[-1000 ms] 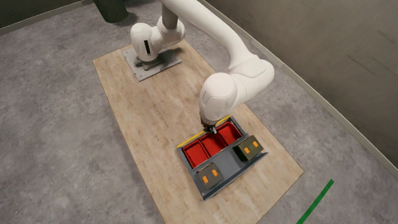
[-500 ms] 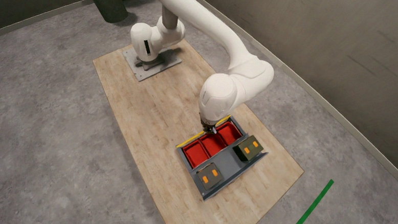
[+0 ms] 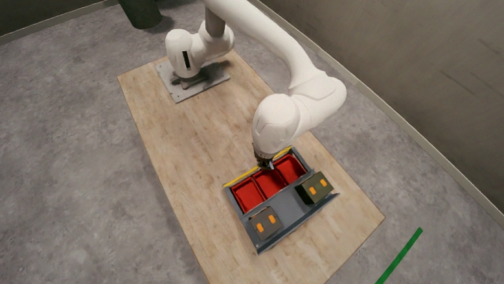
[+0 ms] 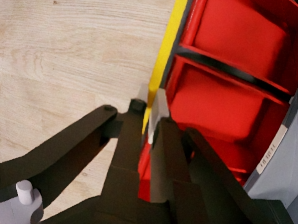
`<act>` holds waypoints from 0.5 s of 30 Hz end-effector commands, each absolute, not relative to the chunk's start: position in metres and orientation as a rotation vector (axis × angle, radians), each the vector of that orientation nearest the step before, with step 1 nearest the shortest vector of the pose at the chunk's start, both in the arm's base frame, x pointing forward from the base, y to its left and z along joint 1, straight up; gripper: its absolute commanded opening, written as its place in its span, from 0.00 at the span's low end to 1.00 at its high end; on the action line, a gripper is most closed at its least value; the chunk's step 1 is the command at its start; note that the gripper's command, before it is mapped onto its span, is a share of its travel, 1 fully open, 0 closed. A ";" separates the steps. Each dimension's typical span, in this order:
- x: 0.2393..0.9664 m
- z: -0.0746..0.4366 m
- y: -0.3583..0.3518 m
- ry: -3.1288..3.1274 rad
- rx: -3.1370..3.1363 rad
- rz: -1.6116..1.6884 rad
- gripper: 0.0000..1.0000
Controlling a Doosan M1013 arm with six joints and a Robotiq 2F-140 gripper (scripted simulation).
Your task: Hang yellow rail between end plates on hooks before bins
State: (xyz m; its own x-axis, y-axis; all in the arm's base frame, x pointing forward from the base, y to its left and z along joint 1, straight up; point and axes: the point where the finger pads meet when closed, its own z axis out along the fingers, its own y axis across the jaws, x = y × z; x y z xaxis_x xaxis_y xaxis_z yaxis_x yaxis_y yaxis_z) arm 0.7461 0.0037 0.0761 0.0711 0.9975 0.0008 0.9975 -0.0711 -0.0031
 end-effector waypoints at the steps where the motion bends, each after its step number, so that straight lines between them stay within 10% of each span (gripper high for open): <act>1: 0.746 0.076 0.004 -2.139 -2.297 0.002 0.10; 15: 0.746 0.074 0.004 -2.139 -2.297 0.002 0.10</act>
